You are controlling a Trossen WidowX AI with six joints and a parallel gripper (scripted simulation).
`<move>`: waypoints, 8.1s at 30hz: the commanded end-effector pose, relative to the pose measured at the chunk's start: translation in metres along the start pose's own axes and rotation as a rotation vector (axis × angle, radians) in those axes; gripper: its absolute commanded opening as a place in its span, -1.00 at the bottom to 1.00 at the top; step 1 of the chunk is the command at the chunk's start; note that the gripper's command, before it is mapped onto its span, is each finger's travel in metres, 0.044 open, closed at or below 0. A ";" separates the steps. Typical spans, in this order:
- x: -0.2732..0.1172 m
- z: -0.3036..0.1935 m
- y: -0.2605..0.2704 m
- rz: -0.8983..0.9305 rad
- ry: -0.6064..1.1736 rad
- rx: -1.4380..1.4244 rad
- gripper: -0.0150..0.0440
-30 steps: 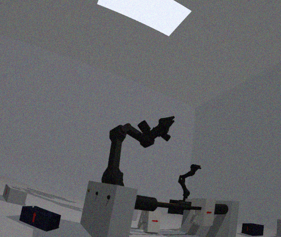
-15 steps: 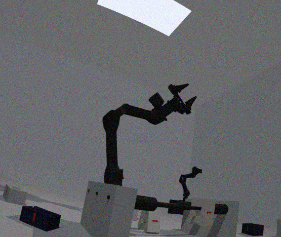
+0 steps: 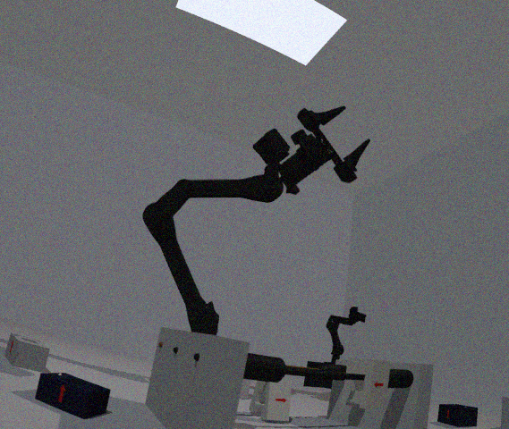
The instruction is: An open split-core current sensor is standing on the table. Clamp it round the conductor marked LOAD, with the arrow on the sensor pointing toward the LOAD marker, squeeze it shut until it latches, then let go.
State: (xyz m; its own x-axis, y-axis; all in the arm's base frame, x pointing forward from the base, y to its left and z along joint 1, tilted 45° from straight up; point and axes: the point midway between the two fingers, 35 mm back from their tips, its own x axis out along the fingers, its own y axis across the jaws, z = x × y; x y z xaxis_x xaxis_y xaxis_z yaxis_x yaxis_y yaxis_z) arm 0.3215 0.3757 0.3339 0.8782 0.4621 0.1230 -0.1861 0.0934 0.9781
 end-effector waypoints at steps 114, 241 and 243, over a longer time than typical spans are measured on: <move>-0.277 0.227 -0.279 -1.950 0.462 -1.242 0.62; -0.337 0.223 -0.296 -1.954 0.461 -1.245 -0.49; -0.337 0.224 -0.297 -1.954 0.461 -1.245 -0.49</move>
State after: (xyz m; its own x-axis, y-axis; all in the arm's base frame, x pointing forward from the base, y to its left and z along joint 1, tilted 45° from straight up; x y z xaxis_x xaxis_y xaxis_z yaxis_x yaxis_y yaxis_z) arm 0.1820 -0.0037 0.0418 0.2071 -0.7171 -0.6655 0.1917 0.6968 -0.6912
